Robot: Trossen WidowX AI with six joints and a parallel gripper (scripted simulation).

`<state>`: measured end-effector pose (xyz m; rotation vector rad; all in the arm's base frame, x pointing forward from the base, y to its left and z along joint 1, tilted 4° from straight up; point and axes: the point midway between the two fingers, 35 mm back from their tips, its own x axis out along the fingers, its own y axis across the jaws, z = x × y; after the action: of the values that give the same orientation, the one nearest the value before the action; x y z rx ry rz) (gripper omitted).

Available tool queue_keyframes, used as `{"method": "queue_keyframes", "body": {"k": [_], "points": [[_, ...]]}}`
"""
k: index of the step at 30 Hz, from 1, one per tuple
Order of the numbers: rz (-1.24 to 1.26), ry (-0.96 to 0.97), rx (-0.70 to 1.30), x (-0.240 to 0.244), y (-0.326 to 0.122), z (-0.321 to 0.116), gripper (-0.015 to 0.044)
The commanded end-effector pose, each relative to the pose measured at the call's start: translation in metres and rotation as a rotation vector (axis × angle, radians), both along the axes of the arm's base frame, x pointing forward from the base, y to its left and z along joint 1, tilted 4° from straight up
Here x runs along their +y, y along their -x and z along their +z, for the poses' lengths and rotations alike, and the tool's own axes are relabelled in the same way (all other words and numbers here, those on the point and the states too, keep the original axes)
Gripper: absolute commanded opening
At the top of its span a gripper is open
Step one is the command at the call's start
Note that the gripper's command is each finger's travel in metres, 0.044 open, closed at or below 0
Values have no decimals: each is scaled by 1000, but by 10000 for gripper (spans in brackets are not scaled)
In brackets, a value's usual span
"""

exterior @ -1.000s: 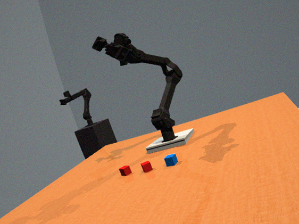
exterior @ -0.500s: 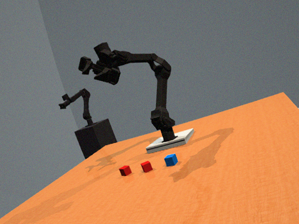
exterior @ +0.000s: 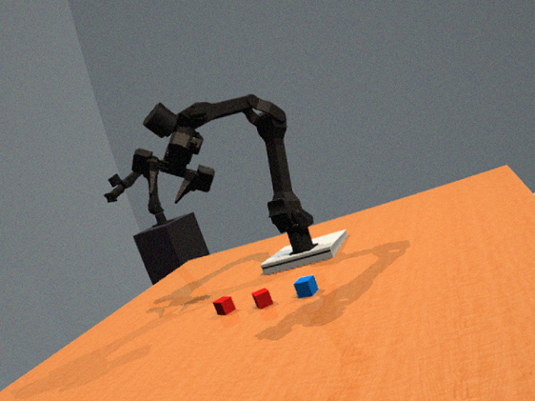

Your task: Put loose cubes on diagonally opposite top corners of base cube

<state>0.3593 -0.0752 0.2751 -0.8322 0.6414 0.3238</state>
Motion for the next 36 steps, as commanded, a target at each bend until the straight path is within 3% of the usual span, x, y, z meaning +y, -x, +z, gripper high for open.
{"method": "queue_keyframes", "body": {"k": [1, 23, 29, 36], "points": [[19, 33, 103, -2, -1, -21, 265], [334, 193, 871, -4, 41, -151, 265], [348, 196, 894, -4, 43, -159, 265], [348, 196, 894, -5, 45, -211, 265]]}}
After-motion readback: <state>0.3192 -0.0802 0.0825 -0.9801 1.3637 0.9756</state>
